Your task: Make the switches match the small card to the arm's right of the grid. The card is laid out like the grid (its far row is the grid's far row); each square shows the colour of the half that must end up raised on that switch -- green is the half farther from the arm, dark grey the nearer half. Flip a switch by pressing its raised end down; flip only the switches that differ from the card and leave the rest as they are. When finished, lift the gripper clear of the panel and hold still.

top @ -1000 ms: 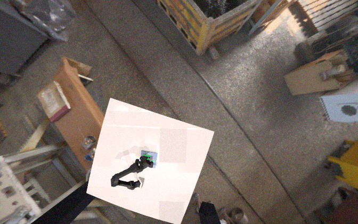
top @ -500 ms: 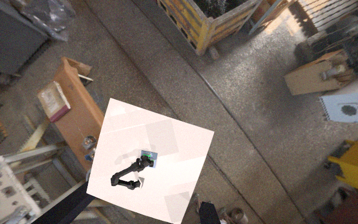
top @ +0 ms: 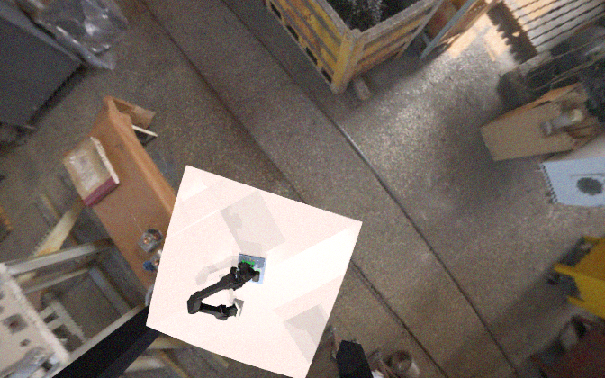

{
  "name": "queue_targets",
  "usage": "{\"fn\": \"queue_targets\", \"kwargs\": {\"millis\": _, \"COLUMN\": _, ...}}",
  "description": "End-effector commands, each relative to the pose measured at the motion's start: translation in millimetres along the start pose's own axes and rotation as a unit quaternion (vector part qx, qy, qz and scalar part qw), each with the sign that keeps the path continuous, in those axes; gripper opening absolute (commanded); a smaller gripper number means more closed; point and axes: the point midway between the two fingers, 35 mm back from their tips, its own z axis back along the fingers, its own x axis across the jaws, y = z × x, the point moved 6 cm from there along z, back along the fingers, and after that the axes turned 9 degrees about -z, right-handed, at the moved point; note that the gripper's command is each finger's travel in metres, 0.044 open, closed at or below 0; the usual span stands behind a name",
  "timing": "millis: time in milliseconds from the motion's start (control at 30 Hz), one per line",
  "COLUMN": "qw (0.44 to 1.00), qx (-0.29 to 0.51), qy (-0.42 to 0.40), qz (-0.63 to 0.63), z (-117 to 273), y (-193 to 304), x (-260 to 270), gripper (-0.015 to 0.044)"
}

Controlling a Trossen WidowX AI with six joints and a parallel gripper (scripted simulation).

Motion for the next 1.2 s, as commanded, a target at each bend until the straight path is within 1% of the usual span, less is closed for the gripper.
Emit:
{"fn": "queue_targets", "kwargs": {"millis": 0, "qw": 1.0, "qx": -0.001, "qy": -0.001, "qz": -0.002, "z": -0.2, "y": -0.3, "x": -0.1, "gripper": 0.0}}
{"fn": "queue_targets", "kwargs": {"millis": 1167, "qw": 1.0, "qx": -0.001, "qy": -0.001, "qz": -0.002, "z": -4.5, "y": -0.4, "x": -0.1, "gripper": 0.0}}
